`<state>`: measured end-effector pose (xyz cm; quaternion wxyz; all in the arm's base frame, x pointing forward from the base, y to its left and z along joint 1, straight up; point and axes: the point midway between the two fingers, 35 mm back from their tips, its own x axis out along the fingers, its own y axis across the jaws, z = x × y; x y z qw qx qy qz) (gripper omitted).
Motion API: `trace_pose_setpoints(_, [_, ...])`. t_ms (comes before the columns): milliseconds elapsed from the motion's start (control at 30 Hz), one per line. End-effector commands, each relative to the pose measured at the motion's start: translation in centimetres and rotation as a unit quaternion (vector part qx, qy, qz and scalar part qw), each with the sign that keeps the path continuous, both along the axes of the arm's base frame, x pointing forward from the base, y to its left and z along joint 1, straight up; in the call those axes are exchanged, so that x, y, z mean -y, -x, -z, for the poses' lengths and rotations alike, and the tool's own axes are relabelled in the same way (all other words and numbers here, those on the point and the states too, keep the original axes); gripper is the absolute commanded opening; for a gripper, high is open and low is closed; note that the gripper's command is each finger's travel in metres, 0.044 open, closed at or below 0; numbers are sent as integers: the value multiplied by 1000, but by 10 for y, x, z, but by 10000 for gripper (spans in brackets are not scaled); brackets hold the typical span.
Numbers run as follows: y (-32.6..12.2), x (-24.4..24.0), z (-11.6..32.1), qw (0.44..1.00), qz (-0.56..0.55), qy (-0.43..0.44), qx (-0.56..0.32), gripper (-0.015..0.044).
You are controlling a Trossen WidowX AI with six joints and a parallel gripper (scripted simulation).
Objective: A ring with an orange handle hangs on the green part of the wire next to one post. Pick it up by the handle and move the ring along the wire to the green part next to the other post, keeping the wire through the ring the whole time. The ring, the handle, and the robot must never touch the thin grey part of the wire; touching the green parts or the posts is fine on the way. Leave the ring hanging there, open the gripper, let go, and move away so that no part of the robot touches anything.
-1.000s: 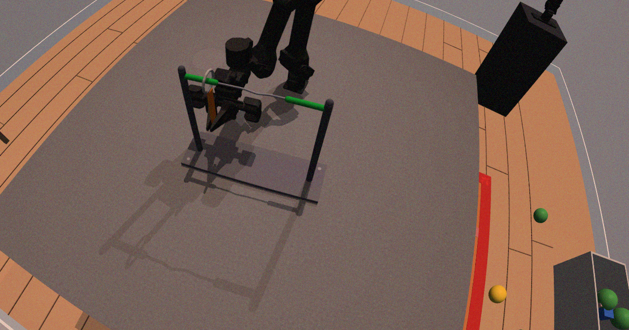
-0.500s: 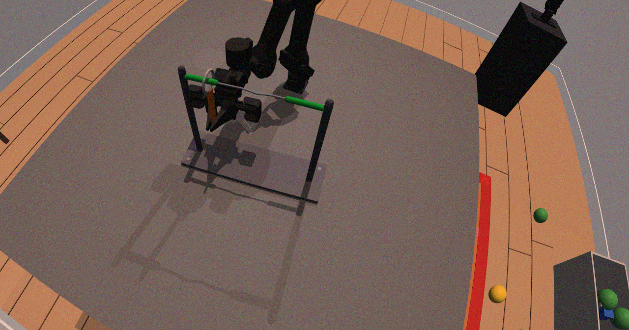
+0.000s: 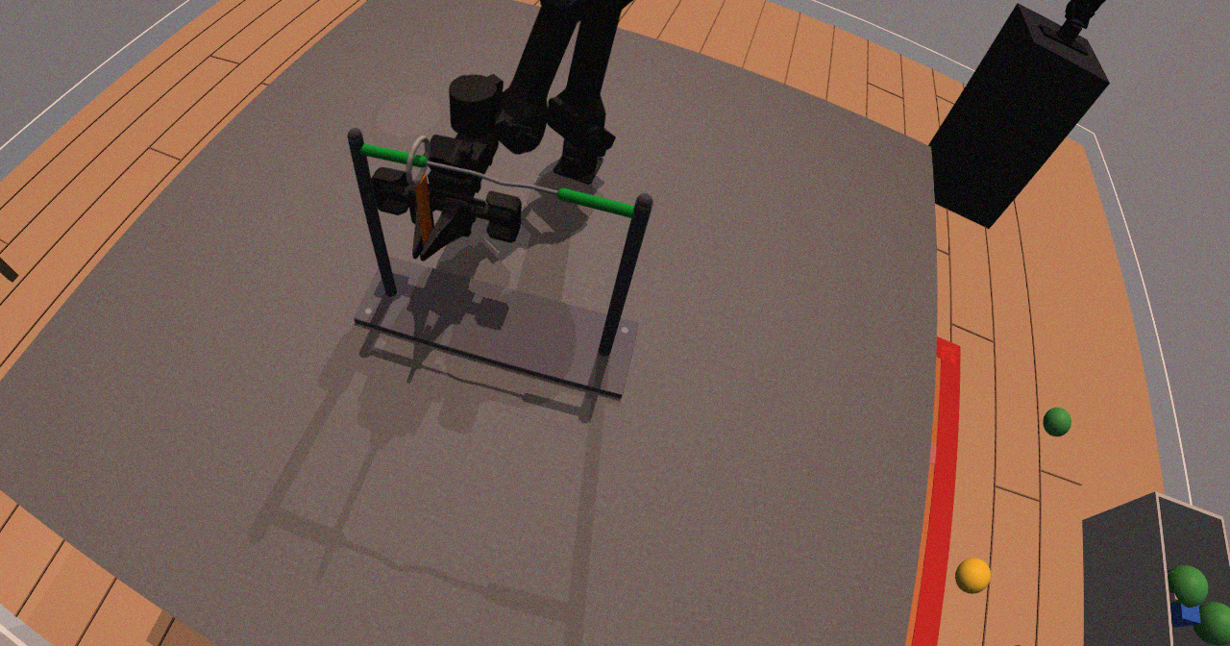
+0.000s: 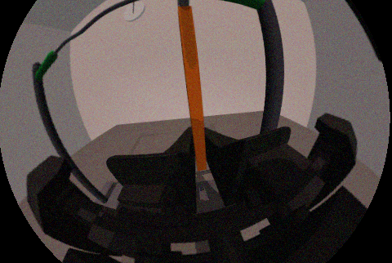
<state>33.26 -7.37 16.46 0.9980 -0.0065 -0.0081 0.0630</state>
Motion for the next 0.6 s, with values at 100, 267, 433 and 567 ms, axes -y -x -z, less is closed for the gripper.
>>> trace_pose_setpoints(100, [2, -7, 1, 1000, 1, -1, -2, -150])
trace_pose_setpoints(267, [2, -12, 1, 1000, 0, -2, -2, -150])
trace_pose_setpoints(433, [3, -18, 1, 1000, 1, -2, -2, -150])
trace_pose_setpoints(567, [3, -22, 1, 1000, 1, -3, -2, -150])
